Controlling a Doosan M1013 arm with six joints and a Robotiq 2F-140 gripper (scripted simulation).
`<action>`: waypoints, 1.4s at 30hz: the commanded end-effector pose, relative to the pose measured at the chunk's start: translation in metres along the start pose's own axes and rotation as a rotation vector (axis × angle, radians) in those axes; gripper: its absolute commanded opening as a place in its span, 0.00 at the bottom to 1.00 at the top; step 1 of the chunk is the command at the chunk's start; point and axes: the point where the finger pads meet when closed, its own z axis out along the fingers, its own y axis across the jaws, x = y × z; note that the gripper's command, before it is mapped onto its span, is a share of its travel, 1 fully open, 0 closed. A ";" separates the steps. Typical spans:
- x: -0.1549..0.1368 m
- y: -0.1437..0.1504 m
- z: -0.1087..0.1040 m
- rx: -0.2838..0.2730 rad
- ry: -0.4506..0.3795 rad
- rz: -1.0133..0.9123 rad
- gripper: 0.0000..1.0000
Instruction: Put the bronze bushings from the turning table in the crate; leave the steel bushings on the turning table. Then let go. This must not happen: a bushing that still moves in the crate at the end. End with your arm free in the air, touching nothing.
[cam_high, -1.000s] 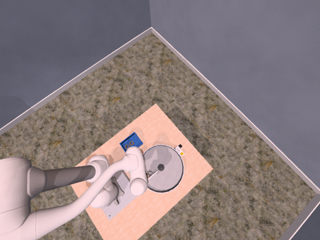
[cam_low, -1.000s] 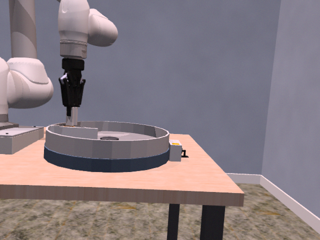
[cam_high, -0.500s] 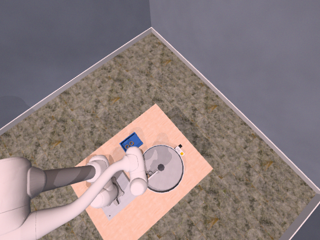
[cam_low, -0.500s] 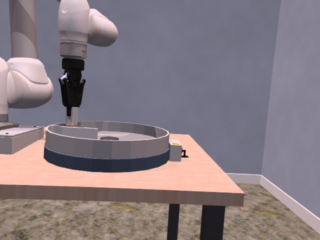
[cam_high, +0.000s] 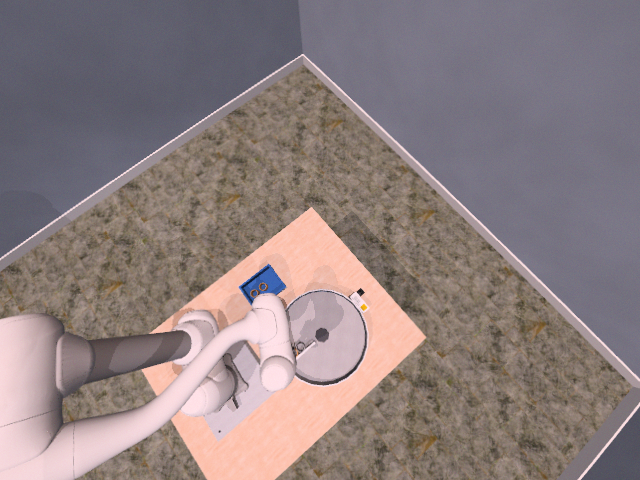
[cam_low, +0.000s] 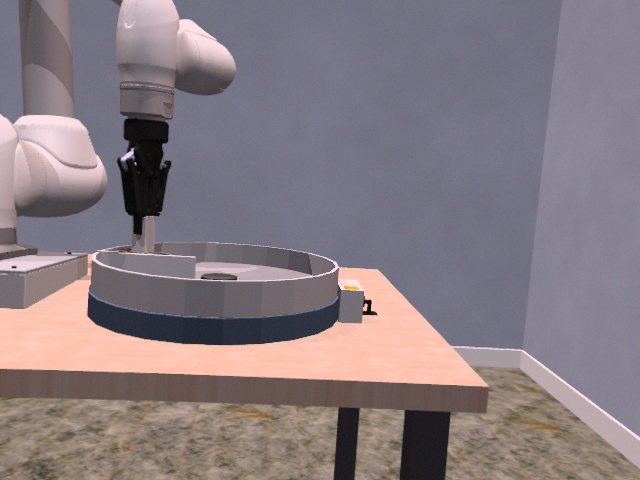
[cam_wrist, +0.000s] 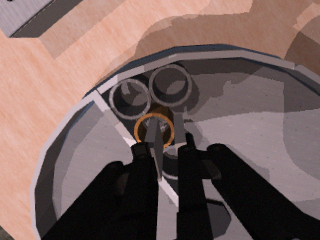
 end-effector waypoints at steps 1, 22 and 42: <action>0.000 0.000 0.002 0.000 0.000 0.000 0.10; 0.000 0.000 0.020 0.000 0.000 0.000 0.10; 0.000 0.000 0.020 0.000 0.000 0.000 0.10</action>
